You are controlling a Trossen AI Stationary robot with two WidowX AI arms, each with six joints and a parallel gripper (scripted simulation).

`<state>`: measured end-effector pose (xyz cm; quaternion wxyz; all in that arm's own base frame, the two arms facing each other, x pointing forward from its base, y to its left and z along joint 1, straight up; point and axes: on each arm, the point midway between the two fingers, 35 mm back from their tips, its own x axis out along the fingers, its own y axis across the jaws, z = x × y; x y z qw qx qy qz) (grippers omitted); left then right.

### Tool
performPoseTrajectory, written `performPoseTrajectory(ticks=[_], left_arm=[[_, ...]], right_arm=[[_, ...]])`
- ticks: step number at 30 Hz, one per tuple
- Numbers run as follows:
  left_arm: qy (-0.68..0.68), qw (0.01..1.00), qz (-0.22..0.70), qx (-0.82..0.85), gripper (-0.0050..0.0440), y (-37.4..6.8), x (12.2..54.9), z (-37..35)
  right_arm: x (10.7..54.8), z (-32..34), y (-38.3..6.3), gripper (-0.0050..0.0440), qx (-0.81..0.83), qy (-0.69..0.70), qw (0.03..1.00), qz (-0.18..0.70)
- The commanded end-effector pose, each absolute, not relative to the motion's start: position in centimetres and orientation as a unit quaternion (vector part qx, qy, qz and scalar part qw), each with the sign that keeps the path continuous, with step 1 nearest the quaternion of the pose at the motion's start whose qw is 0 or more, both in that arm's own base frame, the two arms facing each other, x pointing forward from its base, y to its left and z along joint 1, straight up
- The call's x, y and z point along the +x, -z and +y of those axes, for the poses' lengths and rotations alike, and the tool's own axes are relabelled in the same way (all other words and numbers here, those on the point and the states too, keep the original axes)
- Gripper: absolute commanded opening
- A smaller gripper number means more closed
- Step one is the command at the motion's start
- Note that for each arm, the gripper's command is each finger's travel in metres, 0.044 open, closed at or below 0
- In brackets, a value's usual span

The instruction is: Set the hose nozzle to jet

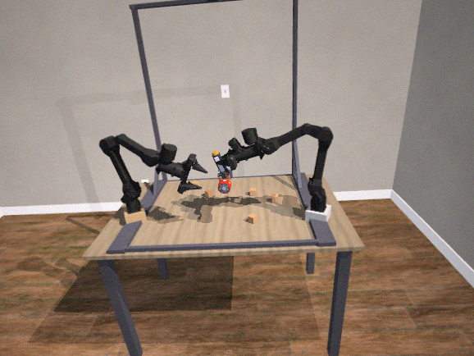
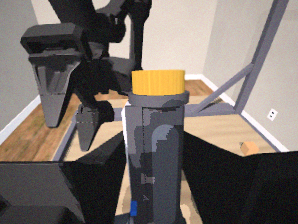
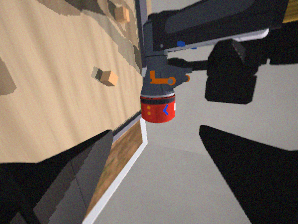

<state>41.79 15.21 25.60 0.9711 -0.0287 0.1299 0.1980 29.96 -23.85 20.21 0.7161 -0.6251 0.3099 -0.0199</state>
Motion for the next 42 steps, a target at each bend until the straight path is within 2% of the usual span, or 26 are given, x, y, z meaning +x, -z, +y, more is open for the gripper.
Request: performPoseTrajectory(ticks=[1, 25, 42], left_arm=[[-0.199, 0.974, 0.107, -0.023, 0.0170, -27.5, 41.7, 15.2], [-0.199, 0.974, 0.107, -0.023, 0.0170, -27.4, 41.7, 15.2], [-0.199, 0.974, 0.107, -0.023, 0.0170, -27.4, 41.7, 15.2]], right_arm=[[30.1, -23.8, -21.0, 0.0408, -0.631, 0.024, 0.714, 0.303], [30.2, -23.9, -21.1, 0.0408, -0.631, 0.024, 0.714, 0.302], [31.4, -25.3, -17.8, 0.0408, -0.650, 0.087, 0.712, 0.251]])
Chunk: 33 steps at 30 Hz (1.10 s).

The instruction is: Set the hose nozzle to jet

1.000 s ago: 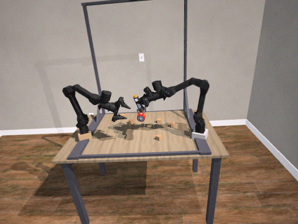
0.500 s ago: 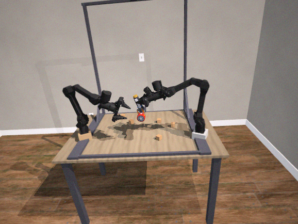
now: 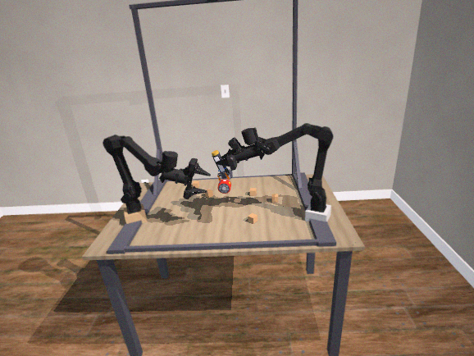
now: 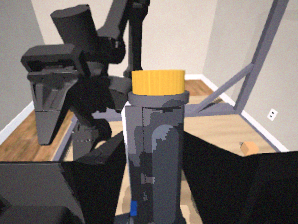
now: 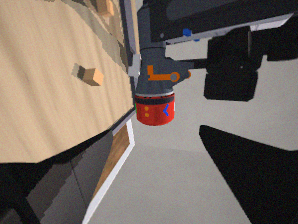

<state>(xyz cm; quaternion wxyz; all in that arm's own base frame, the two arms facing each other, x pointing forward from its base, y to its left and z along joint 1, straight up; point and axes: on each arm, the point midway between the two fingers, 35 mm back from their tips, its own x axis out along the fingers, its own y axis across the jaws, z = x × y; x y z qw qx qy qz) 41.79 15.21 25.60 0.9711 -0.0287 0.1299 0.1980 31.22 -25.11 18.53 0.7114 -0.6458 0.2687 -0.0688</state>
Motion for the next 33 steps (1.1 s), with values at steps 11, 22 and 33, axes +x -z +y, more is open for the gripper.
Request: performPoseTrajectory(ticks=[11, 22, 33], left_arm=[[-0.199, 0.974, 0.107, -0.023, 0.0170, -27.4, 41.7, 15.2], [-0.199, 0.974, 0.107, -0.023, 0.0170, -27.4, 41.7, 15.2], [-0.199, 0.974, 0.107, -0.023, 0.0170, -27.4, 41.7, 15.2]], right_arm=[[31.3, -25.2, -16.0, 0.0408, -0.658, 0.116, 0.710, 0.223], [30.3, -24.4, -15.0, 0.0408, -0.673, 0.160, 0.700, 0.178], [29.3, -23.3, -15.3, 0.0408, -0.686, 0.194, 0.687, 0.140]])
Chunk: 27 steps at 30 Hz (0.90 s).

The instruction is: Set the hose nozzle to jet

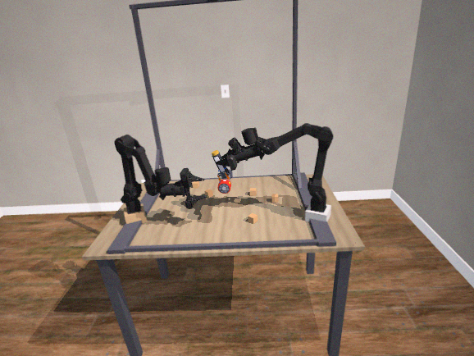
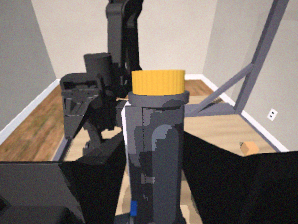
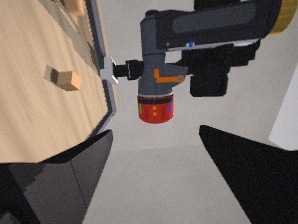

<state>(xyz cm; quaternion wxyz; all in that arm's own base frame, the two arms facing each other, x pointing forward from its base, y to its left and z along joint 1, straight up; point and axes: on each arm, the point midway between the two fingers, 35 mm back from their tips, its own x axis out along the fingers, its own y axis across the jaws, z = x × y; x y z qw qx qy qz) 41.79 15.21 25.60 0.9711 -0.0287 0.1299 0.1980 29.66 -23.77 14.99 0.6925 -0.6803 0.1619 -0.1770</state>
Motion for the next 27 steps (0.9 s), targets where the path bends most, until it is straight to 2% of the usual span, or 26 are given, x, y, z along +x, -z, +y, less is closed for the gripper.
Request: performPoseTrajectory(ticks=[1, 27], left_arm=[[-0.199, 0.974, 0.107, -0.023, 0.0170, -27.4, 41.7, 15.2], [-0.199, 0.974, 0.107, -0.023, 0.0170, -27.4, 41.7, 15.2]], right_arm=[[29.2, -23.3, -15.3, 0.0408, -0.686, 0.194, 0.687, 0.139], [32.3, -25.1, -15.5, 0.0408, -0.685, 0.191, 0.688, 0.147]])
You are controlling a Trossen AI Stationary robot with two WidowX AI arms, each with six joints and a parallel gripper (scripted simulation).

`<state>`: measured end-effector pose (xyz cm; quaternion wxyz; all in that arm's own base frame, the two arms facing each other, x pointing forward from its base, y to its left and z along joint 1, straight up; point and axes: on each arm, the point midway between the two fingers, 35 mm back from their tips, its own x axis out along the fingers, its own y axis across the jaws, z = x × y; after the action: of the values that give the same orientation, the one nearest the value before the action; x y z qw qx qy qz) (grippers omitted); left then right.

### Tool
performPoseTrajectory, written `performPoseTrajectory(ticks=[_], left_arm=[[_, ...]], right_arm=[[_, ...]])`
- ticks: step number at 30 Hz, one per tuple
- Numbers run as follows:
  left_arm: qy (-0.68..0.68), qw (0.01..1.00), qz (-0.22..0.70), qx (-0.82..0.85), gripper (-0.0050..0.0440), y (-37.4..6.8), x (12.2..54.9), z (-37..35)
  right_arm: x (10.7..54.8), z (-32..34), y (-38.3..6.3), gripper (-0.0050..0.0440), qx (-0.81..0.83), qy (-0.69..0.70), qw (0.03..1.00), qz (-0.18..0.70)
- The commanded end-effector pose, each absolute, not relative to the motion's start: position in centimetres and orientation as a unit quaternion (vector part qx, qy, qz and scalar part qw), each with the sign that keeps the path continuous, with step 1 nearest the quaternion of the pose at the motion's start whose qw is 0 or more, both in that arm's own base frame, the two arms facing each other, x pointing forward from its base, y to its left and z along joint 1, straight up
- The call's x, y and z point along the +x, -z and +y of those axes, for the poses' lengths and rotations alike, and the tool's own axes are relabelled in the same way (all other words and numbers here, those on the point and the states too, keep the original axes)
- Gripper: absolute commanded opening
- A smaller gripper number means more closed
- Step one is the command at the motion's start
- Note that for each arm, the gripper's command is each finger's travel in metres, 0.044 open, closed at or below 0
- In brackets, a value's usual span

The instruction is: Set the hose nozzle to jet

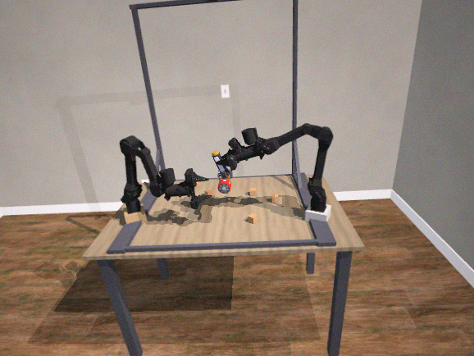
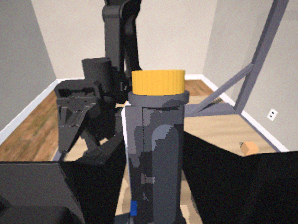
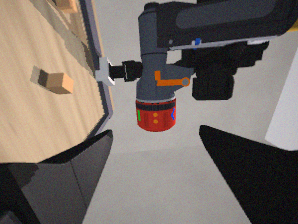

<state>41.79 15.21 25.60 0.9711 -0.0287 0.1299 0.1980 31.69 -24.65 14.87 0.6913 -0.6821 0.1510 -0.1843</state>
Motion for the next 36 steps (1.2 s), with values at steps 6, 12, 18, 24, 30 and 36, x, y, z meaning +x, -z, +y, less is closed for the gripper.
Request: performPoseTrajectory(ticks=[6, 12, 18, 24, 30, 36], left_arm=[[-0.199, 0.974, 0.107, -0.023, 0.0170, -27.4, 41.7, 15.2], [-0.199, 0.974, 0.107, -0.023, 0.0170, -27.4, 41.7, 15.2], [-0.199, 0.974, 0.107, -0.023, 0.0170, -27.4, 41.7, 15.2], [-0.199, 0.974, 0.107, -0.023, 0.0170, -27.4, 41.7, 15.2], [-0.199, 0.974, 0.107, -0.023, 0.0170, -27.4, 41.7, 15.2], [-0.199, 0.974, 0.107, -0.023, 0.0170, -27.4, 41.7, 15.2]], right_arm=[[33.2, -25.5, -15.7, 0.0408, -0.685, 0.191, 0.687, 0.147], [34.1, -26.0, -15.8, 0.0408, -0.686, 0.192, 0.687, 0.147], [34.7, -26.3, -15.8, 0.0408, -0.686, 0.192, 0.686, 0.147], [35.6, -26.8, -15.9, 0.0408, -0.686, 0.192, 0.686, 0.147], [36.5, -27.2, -16.0, 0.0408, -0.687, 0.193, 0.685, 0.146], [37.0, -27.5, -16.1, 0.0408, -0.687, 0.193, 0.685, 0.146]])
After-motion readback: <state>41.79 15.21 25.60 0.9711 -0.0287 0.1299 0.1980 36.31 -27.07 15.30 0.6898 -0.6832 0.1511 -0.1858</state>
